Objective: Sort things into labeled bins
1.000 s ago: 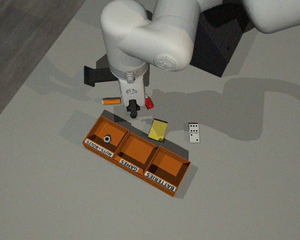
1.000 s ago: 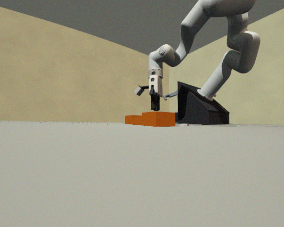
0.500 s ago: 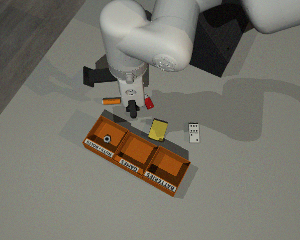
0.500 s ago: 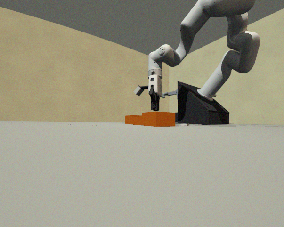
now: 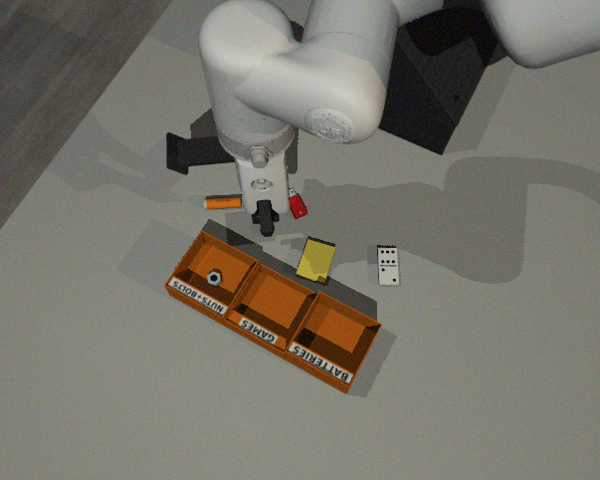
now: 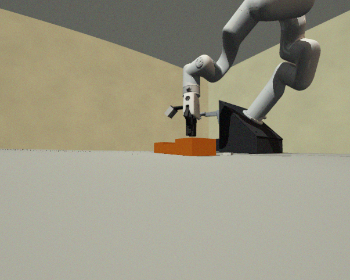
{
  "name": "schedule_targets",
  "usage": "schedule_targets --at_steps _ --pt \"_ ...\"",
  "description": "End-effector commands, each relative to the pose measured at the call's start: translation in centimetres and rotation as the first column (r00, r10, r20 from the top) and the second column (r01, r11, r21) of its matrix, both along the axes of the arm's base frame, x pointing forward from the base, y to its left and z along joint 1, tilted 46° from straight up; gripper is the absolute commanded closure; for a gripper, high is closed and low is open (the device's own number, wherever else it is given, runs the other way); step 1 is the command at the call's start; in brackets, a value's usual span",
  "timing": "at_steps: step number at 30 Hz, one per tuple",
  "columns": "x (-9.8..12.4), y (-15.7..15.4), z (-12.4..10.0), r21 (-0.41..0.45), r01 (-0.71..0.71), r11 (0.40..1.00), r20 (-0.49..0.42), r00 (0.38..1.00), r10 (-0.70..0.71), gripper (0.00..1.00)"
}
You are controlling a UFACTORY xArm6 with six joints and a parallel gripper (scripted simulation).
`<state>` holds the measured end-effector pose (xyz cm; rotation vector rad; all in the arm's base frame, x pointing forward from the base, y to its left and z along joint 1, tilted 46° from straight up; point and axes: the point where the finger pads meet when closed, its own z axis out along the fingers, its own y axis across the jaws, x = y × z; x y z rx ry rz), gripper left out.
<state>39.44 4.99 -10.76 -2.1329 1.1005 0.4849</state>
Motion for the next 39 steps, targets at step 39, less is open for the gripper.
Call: schedule_targets --at_steps 39 --pt "0.0 4.8 -4.7 -0.001 0.001 1.000 0.002 1.000 -0.001 0.70"
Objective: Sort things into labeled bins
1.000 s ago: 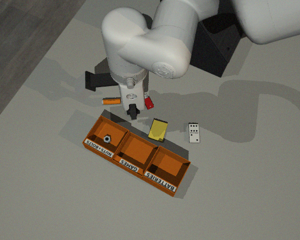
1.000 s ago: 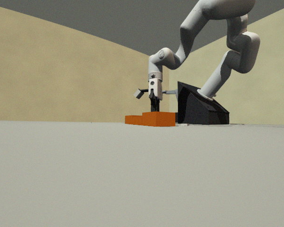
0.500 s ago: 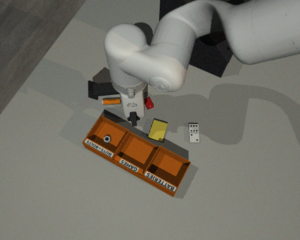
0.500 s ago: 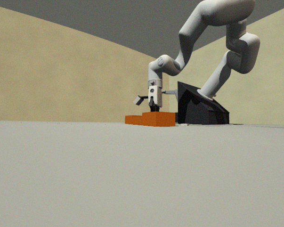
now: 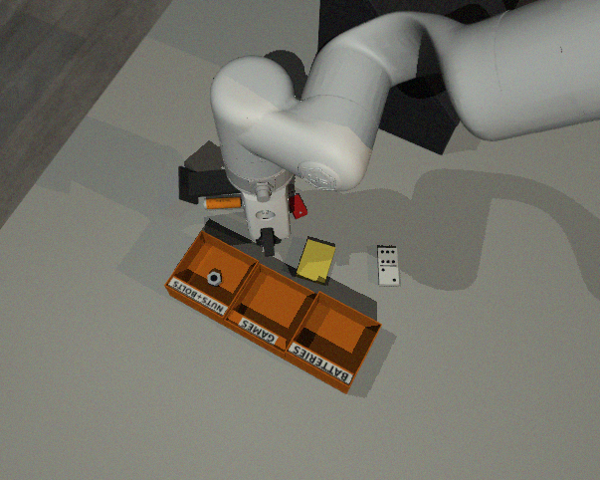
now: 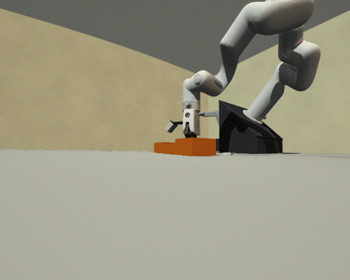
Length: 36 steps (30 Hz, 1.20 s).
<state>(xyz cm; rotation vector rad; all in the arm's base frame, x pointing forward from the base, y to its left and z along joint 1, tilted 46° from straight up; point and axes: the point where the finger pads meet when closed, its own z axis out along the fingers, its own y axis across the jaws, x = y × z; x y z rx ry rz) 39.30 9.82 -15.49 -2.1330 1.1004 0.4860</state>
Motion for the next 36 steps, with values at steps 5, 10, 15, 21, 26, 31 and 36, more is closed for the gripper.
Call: schedule_targets --at_steps 5,10,15,21,26,31,36 --pt "0.13 -0.03 0.01 -0.001 0.002 1.000 0.003 1.000 -0.002 0.70" --pt "0.13 -0.03 0.01 -0.001 0.002 1.000 0.003 1.000 -0.002 1.00" --pt "0.13 -0.03 0.01 -0.001 0.002 1.000 0.003 1.000 -0.002 1.00" --pt "0.13 -0.04 0.01 -0.001 0.002 1.000 0.003 1.000 -0.002 1.00" --pt "0.13 -0.04 0.01 -0.001 0.002 1.000 0.003 1.000 -0.002 1.00" --pt "0.13 -0.04 0.01 -0.001 0.002 1.000 0.003 1.000 -0.002 1.00" --pt "0.13 -0.04 0.01 -0.001 0.002 1.000 0.003 1.000 -0.002 1.00"
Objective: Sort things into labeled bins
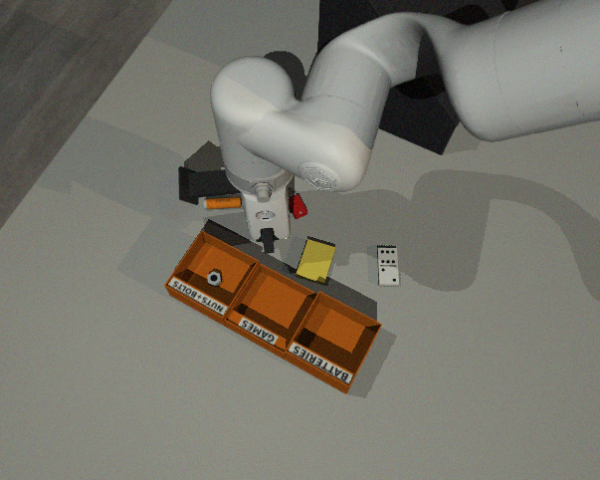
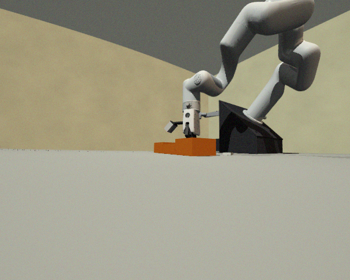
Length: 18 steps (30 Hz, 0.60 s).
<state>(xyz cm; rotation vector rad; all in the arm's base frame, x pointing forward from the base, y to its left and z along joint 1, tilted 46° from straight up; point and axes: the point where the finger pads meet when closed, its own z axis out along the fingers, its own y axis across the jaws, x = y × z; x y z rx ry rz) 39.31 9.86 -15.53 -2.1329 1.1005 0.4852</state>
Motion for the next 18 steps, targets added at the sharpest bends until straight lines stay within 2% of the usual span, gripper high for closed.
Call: schedule_targets --at_steps 1,18 --pt "0.1 -0.1 0.1 -0.001 0.001 1.000 0.002 1.000 -0.001 1.00" --pt "0.2 -3.2 3.1 -0.001 0.001 1.000 0.002 1.000 -0.001 1.00"
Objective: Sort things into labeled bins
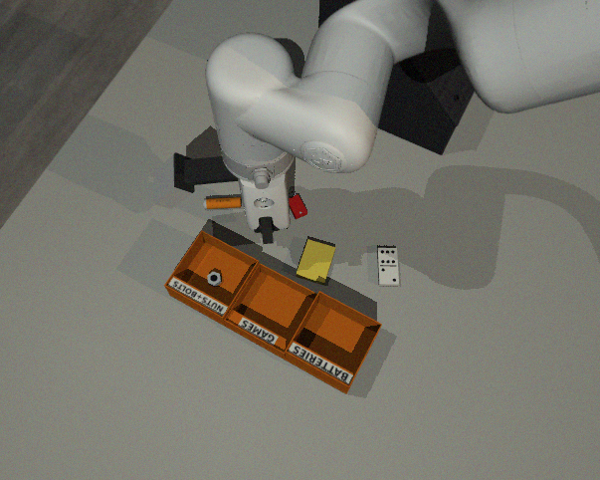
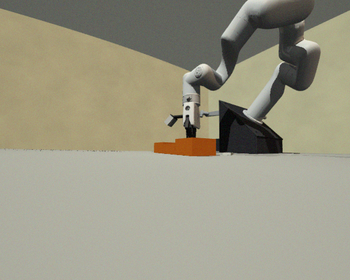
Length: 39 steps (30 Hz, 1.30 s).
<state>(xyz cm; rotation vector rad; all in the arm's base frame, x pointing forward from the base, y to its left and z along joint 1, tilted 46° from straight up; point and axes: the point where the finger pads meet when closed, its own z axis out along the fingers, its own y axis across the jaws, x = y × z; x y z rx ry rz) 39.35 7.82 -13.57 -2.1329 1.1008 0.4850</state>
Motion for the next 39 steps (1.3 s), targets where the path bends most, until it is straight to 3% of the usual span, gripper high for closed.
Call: schedule_targets --at_steps 1,5,29,33,39 --pt "0.2 -1.4 1.4 -0.001 0.001 1.000 0.002 1.000 -0.001 1.00" --pt "0.2 -2.3 2.3 -0.001 0.001 1.000 0.002 1.000 -0.001 1.00" --pt "0.2 -2.8 2.8 -0.001 0.001 1.000 0.002 1.000 -0.001 1.00" --pt "2.5 -3.2 2.3 -0.009 0.106 0.994 -0.104 0.989 -0.106 1.00" --pt "6.0 -3.7 1.7 -0.024 0.195 0.980 -0.184 0.963 -0.196 1.00"
